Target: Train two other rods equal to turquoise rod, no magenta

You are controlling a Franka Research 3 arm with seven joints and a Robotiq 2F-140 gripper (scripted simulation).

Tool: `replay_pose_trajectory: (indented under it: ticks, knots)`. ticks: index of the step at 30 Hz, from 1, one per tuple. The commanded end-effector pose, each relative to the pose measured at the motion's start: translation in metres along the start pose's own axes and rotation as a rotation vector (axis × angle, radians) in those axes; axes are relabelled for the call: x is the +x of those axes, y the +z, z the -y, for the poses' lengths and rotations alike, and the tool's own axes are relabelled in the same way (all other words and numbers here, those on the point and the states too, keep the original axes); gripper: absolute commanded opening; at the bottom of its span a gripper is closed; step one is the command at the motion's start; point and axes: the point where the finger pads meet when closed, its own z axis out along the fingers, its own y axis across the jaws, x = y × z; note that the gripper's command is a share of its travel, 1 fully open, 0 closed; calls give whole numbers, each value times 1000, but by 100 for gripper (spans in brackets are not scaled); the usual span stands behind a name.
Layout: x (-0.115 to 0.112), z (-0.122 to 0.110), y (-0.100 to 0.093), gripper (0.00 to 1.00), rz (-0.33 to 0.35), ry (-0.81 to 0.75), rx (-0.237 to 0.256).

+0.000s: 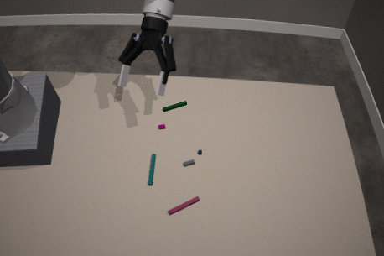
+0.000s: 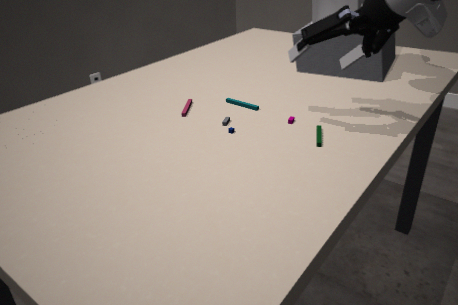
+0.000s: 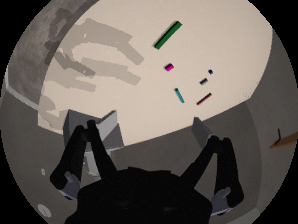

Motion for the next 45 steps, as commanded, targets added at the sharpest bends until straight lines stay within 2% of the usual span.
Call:
replay_pose_trajectory:
  ticks: [1, 5, 6, 9, 10, 13, 14, 34, 35, 45]
  knots:
    - [26, -16, 21, 100, -147, -47, 65]
    - [26, -16, 23, 100, -151, -47, 68]
    - [26, -29, 43, 100, -209, -37, 116]
    - [26, -29, 43, 100, -209, -37, 116]
    - [25, -38, 62, 100, -270, -25, 161]
    - [25, -38, 62, 100, -270, -25, 161]
    - [22, -46, 79, 100, -329, -10, 201]
    - [22, -46, 80, 100, -331, -10, 202]
    - [18, -52, 95, 100, -391, 8, 240]
    - [18, -52, 95, 100, -391, 8, 240]
